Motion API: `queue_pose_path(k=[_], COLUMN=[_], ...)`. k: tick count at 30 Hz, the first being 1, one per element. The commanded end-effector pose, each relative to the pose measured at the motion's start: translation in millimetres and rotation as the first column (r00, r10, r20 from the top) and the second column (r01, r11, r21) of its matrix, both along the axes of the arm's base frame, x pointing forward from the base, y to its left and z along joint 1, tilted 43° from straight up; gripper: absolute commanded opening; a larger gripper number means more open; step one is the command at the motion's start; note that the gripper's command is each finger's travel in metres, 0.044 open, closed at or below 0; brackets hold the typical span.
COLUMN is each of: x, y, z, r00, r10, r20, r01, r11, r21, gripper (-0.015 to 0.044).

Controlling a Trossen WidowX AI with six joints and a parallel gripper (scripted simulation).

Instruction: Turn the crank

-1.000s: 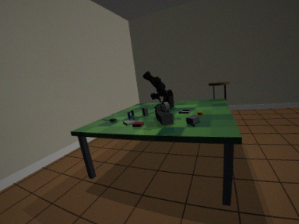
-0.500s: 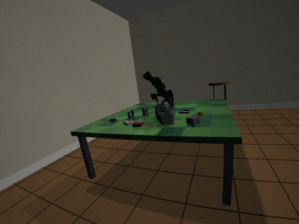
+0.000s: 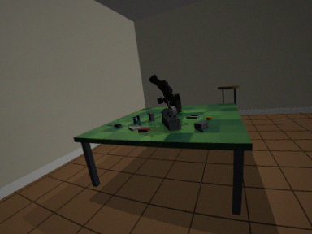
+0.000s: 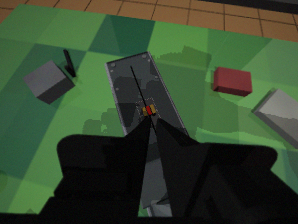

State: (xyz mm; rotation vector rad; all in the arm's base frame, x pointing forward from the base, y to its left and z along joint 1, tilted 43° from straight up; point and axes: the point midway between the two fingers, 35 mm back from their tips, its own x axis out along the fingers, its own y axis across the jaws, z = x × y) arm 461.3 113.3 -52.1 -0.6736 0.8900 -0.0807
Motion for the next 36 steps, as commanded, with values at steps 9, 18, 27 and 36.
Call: queue_pose_path(k=[9,18,27,36], x=[0.0,0.0,0.0,0.0], y=[0.1,0.1,0.1,0.1], z=[0.0,0.0,0.0,0.0], r00=[1.0,1.0,1.0,1.0], r10=[0.0,0.0,0.0,0.0], r20=[0.0,0.0,0.0,0.0], r01=[0.0,0.0,0.0,0.0], r11=[1.0,1.0,1.0,1.0], r21=[0.001,0.001,0.001,0.001], gripper=[0.0,0.0026,0.0263,0.0414])
